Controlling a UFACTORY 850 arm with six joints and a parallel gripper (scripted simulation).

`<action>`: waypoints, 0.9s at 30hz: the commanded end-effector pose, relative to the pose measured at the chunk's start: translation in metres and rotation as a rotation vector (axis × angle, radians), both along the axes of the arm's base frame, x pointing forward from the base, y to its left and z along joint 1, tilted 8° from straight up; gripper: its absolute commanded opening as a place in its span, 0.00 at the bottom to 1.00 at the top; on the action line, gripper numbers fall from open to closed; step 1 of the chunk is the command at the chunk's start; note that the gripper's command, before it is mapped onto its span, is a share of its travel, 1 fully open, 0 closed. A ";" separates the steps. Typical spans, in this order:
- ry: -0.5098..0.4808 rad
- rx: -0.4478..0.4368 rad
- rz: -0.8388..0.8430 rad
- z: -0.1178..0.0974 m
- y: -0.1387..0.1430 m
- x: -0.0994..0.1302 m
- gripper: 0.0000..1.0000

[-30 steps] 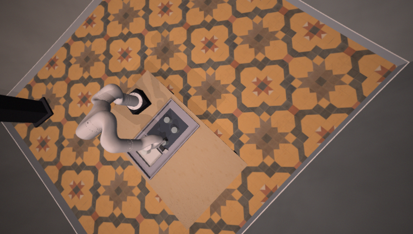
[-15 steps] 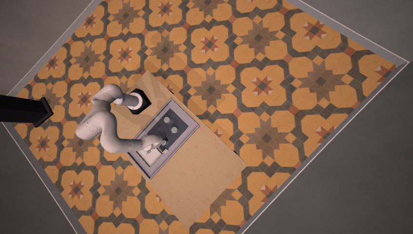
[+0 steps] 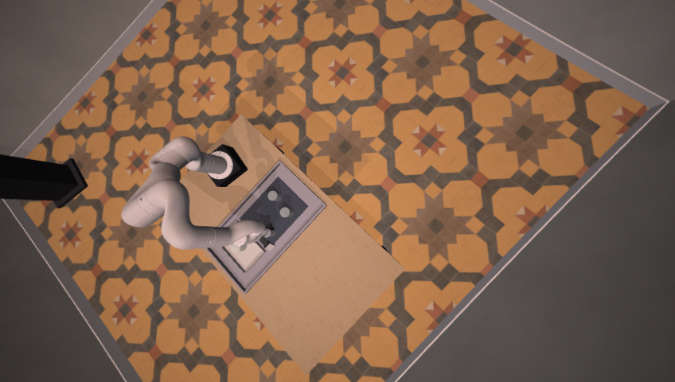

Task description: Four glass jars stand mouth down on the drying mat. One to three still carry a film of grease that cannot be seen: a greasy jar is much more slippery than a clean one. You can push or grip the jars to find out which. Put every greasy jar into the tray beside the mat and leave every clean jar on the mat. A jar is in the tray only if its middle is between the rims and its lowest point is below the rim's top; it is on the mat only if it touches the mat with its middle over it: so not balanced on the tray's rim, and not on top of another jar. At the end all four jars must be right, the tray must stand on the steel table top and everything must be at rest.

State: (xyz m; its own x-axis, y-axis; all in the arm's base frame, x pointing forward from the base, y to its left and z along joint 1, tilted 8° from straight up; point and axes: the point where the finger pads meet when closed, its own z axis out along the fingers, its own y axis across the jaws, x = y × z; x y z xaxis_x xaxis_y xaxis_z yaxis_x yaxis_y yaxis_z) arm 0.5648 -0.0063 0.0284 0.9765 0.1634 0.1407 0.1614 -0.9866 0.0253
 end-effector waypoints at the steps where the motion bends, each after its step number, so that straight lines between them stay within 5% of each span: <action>1: -0.002 0.000 0.000 0.009 0.000 0.000 0.00; 27: -0.002 0.000 0.000 0.068 0.000 -0.009 0.00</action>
State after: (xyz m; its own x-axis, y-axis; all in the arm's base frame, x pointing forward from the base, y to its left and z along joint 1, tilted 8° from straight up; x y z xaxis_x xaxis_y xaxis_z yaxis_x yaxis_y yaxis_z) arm 0.5557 -0.0062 0.0932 0.9764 0.1633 0.1414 0.1614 -0.9866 0.0254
